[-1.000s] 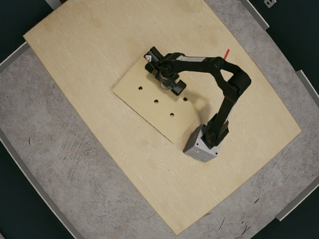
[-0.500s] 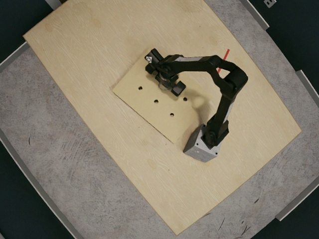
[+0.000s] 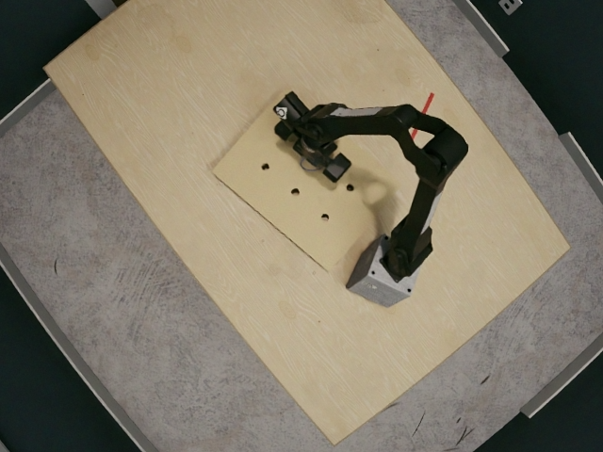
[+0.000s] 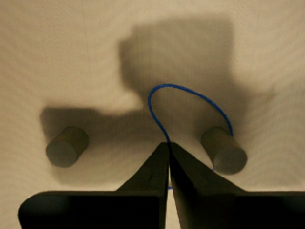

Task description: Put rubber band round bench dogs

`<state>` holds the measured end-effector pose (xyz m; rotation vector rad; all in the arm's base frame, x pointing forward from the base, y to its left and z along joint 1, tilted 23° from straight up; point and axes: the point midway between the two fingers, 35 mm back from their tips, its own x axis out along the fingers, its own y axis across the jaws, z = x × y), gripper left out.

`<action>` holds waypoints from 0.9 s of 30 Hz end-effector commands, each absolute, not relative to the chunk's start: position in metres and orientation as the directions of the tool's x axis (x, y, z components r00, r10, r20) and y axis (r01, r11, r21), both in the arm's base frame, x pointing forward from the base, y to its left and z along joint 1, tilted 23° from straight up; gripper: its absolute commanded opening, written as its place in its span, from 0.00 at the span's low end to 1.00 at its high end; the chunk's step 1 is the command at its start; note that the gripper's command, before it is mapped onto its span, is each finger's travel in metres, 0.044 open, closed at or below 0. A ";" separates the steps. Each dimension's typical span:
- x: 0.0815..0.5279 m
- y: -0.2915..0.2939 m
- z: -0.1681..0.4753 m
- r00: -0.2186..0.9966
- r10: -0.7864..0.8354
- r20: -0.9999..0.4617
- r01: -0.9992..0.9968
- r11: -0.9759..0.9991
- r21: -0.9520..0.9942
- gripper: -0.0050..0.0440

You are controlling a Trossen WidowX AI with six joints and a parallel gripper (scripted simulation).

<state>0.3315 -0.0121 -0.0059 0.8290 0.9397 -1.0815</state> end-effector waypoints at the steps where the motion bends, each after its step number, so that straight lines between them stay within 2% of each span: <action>1: 0.335 -0.011 0.000 0.206 -0.340 -0.918 0.957 0.265 0.116 0.00; 27: 0.356 -0.006 -0.002 0.202 -0.340 -0.918 0.958 0.265 0.113 0.00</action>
